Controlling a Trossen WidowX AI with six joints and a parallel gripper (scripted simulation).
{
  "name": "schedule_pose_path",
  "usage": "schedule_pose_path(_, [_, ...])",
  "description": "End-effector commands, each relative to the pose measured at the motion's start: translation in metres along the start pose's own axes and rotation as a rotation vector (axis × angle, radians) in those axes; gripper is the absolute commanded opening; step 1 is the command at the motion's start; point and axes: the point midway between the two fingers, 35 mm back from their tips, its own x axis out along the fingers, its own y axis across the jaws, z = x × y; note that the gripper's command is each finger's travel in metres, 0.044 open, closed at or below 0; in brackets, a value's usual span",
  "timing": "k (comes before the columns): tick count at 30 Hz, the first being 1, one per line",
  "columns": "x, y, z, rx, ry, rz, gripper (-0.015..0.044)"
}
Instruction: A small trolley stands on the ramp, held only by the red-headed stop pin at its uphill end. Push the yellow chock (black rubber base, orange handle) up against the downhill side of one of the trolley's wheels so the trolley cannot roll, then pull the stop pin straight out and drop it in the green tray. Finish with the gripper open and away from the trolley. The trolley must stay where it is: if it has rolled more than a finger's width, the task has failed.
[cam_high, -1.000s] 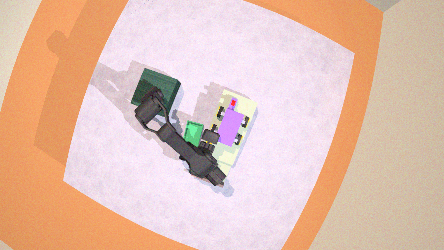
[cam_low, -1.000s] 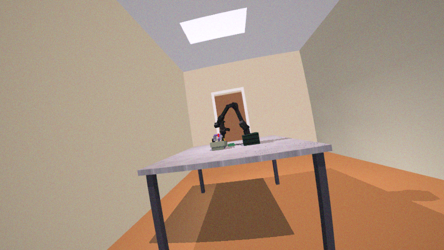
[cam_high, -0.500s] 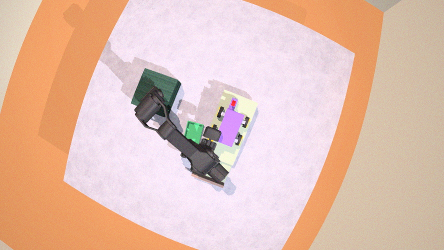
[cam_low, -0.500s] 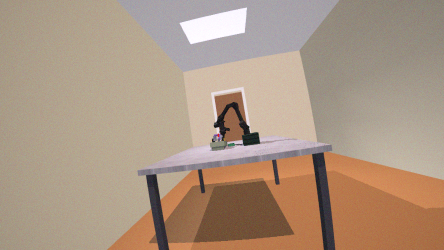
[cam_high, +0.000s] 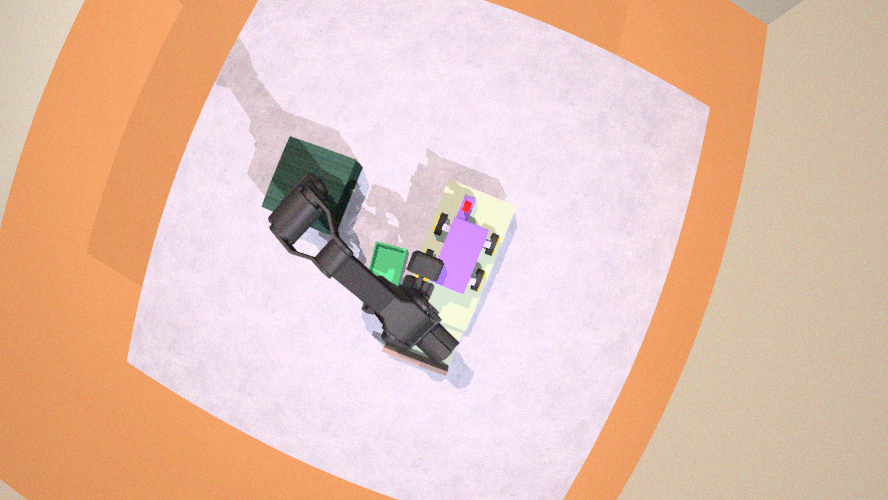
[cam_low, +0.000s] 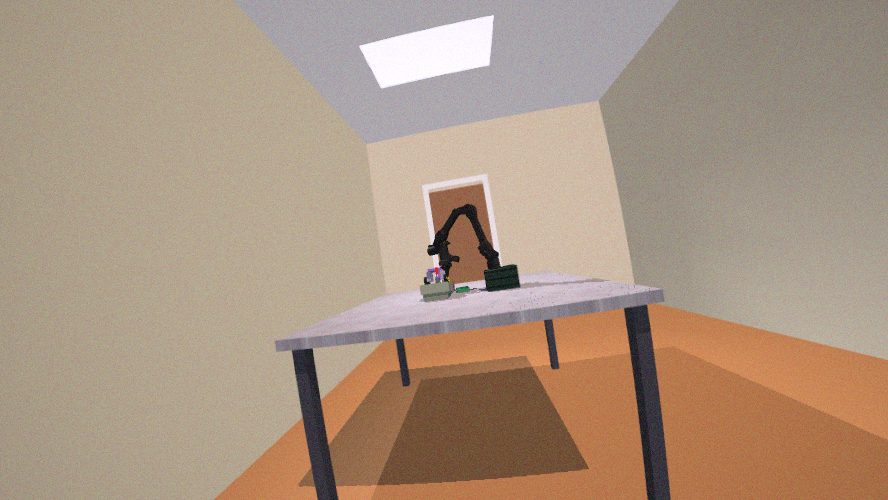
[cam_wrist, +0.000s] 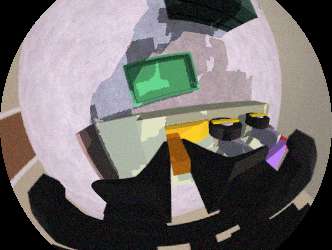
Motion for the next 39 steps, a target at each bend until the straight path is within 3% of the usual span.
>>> schedule_pose_path(1, [0.000,0.000,0.000,-0.001,0.000,0.000,0.0053])
schedule_pose_path(7, [0.000,0.000,0.000,-0.001,0.000,0.000,0.0190])
schedule_pose_path(33, [-0.060,0.001,0.000,0.001,0.003,-0.003,0.0190])
schedule_pose_path(37, [-0.052,0.001,0.002,0.007,-0.009,-0.003,0.0295])
schedule_pose_path(39, [-0.053,0.000,0.001,-0.010,-0.004,-0.001,0.0242])
